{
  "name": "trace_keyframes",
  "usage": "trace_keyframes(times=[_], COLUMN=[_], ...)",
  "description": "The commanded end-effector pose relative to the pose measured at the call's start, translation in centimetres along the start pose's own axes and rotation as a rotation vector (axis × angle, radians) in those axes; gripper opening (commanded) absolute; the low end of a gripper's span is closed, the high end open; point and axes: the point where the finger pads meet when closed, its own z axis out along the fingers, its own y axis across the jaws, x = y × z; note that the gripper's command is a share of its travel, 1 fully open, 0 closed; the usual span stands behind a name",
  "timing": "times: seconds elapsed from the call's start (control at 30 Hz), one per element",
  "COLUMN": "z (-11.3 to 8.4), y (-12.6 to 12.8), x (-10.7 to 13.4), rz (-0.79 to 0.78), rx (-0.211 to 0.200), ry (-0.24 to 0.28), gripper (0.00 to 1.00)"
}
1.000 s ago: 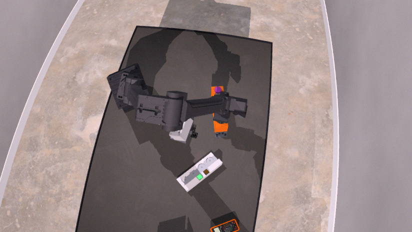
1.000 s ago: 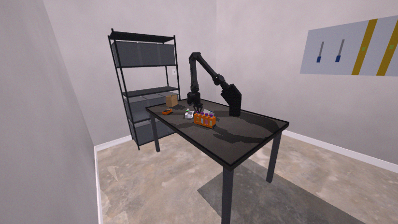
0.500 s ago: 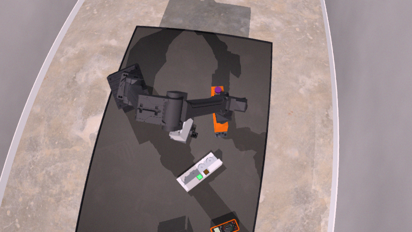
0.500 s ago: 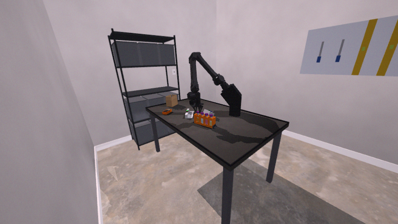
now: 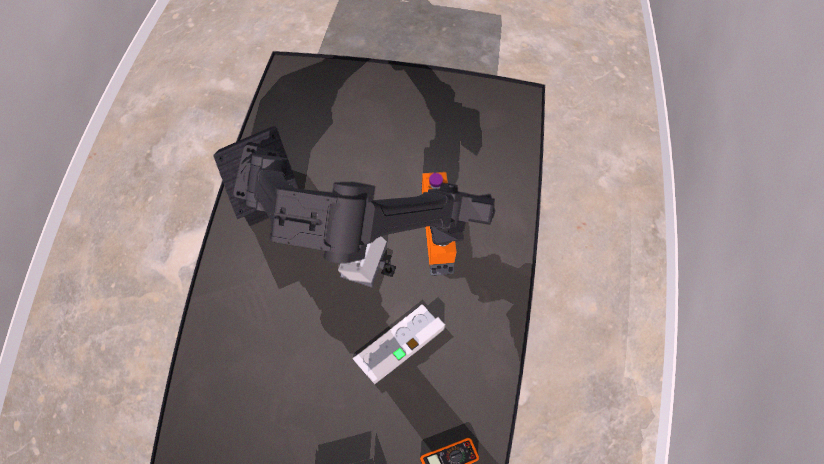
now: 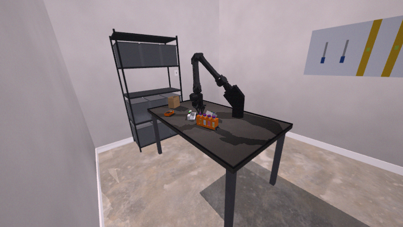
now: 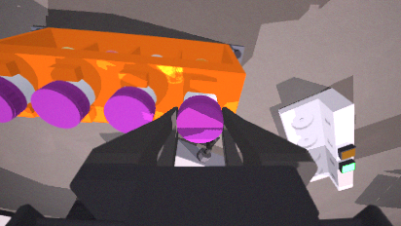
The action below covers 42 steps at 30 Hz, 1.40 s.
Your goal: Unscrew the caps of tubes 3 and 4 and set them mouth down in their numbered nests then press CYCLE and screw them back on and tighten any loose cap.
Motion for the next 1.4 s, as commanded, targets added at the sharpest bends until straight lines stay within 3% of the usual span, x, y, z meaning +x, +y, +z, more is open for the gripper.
trace_keyframes(times=[0.0, 0.1, 0.87, 1.1, 1.13, 1.37], z=[0.7, 0.7, 1.0, 0.0, 0.0, 0.0], y=[0.3, 0.3, 0.0, -0.2, -0.2, -0.2], x=[0.6, 0.6, 0.6, -0.4, -0.4, -0.4], rz=[0.03, 0.064, 0.774, 0.778, 0.778, 0.778], rx=[-0.006, -0.005, 0.003, -0.002, -0.002, -0.002], ry=[0.016, 0.016, 0.015, -0.009, -0.009, -0.009], gripper=[0.0, 0.0, 0.0, 0.0, 0.49, 0.49])
